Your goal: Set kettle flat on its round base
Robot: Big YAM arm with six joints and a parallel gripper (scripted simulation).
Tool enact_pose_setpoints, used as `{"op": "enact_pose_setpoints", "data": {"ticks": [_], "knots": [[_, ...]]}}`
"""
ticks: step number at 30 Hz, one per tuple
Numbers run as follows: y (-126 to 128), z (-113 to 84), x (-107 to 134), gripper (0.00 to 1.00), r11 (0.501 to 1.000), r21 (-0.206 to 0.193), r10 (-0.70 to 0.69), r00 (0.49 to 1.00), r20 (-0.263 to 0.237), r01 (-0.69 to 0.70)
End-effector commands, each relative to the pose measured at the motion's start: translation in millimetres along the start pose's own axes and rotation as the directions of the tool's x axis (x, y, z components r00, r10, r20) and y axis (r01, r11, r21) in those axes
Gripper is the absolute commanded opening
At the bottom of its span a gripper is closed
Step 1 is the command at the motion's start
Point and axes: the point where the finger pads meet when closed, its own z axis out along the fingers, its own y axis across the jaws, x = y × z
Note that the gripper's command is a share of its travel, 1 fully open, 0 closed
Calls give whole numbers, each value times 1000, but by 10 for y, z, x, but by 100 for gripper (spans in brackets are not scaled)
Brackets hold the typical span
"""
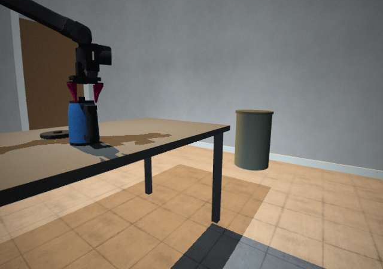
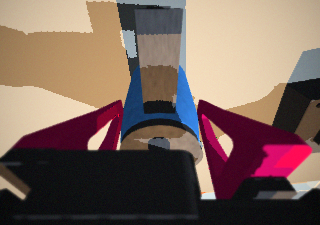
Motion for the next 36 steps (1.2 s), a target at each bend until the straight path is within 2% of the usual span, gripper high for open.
{"op": "enact_pose_setpoints", "data": {"ticks": [1, 4, 8, 21, 25, 36], "knots": [[235, -167, -38, 74, 998, -59, -4, 1000, 23, 6], [225, -149, -35, 74, 998, -55, -4, 1000, 22, 6], [74, 49, 12, 74, 1000, -13, -4, 1000, 9, 4], [73, 272, 9, 74, 1000, -12, -3, 1000, 8, 3], [169, 136, -17, 74, 999, -53, -4, 1000, 21, 6], [171, 136, -23, 74, 999, -53, -4, 1000, 22, 5]]}}
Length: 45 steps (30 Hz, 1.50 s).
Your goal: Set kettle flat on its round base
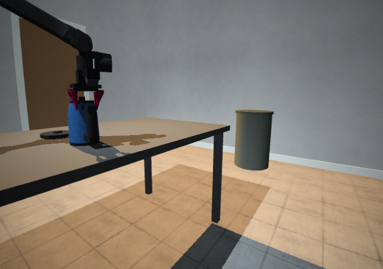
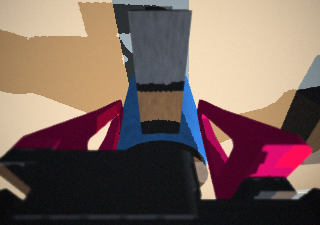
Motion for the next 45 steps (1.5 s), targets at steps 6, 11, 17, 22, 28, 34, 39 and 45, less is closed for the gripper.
{"op": "enact_pose_setpoints", "data": {"ticks": [6, 11, 17, 22, 28, 34, 39, 45], "knots": [[162, -147, -25, 74, 999, -54, -4, 1000, 23, 5], [162, -147, -25, 74, 999, -54, -4, 1000, 23, 5], [162, -147, -24, 74, 999, -54, -4, 1000, 22, 5], [162, -147, -24, 74, 999, -54, -4, 1000, 22, 5], [162, -147, -24, 0, 999, -54, -4, 1000, 22, 5], [161, -141, -26, 0, 999, -53, -5, 1000, 21, 6], [162, -141, -26, 0, 999, -53, -5, 1000, 21, 6], [161, -141, -26, 0, 999, -53, -5, 1000, 21, 6]]}}
